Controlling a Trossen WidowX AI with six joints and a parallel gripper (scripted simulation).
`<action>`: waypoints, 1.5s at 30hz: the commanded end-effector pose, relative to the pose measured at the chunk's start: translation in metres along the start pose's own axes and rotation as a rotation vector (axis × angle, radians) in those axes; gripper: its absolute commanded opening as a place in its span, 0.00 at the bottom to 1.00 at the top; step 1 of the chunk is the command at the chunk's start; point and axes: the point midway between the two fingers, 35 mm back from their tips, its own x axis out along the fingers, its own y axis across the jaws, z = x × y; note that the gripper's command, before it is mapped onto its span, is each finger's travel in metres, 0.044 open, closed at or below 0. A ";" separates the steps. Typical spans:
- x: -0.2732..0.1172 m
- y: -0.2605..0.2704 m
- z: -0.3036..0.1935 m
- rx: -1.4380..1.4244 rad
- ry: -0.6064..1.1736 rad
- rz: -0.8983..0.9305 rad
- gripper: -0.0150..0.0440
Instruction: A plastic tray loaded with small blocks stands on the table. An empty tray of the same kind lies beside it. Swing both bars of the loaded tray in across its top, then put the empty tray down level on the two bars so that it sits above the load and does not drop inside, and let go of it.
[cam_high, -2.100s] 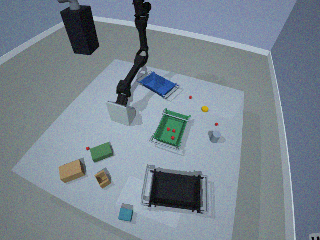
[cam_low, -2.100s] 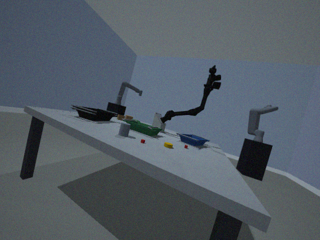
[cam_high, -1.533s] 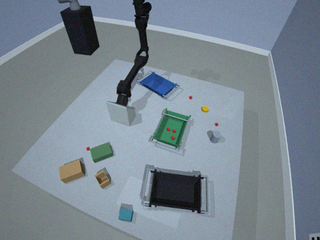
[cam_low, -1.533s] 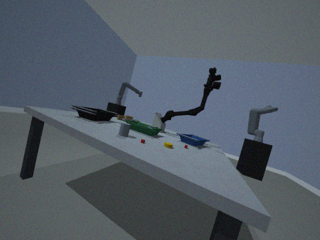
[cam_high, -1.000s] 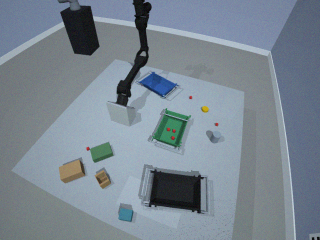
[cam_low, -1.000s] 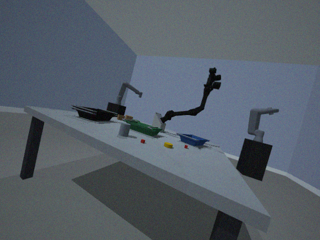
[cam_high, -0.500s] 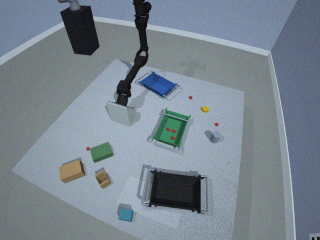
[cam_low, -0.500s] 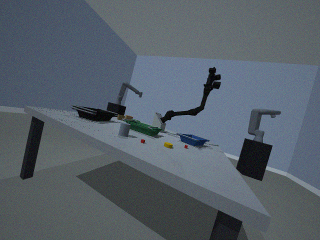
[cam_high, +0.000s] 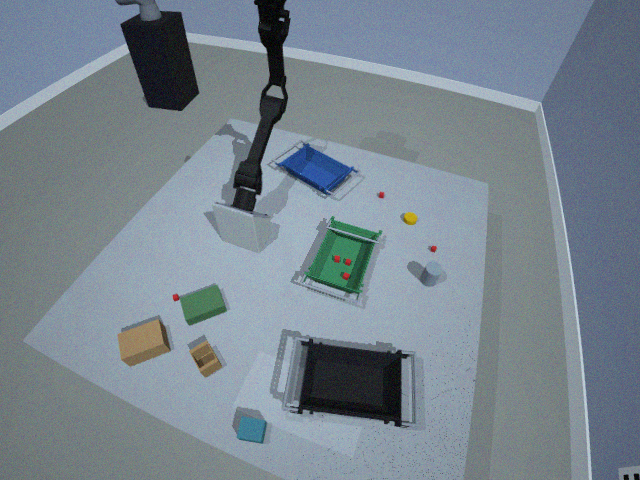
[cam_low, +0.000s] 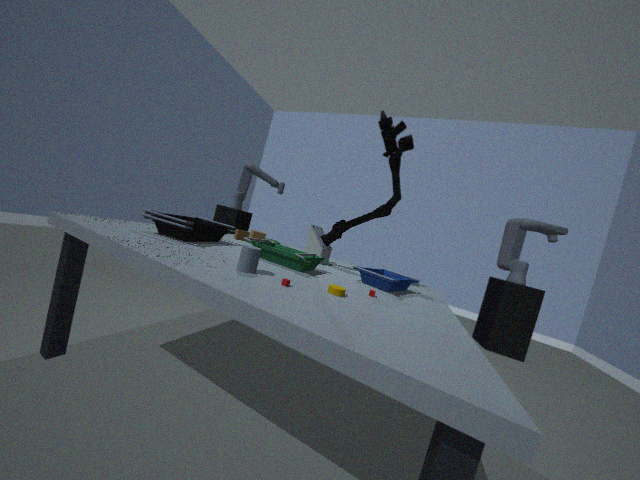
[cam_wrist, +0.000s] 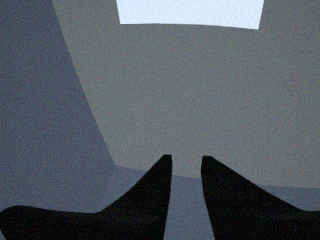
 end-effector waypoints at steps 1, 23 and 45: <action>0.018 0.027 -0.034 -0.007 0.088 0.090 0.39; 0.008 0.250 -0.329 -0.142 0.830 0.786 0.39; -0.258 0.391 -0.548 -0.284 1.605 1.584 0.39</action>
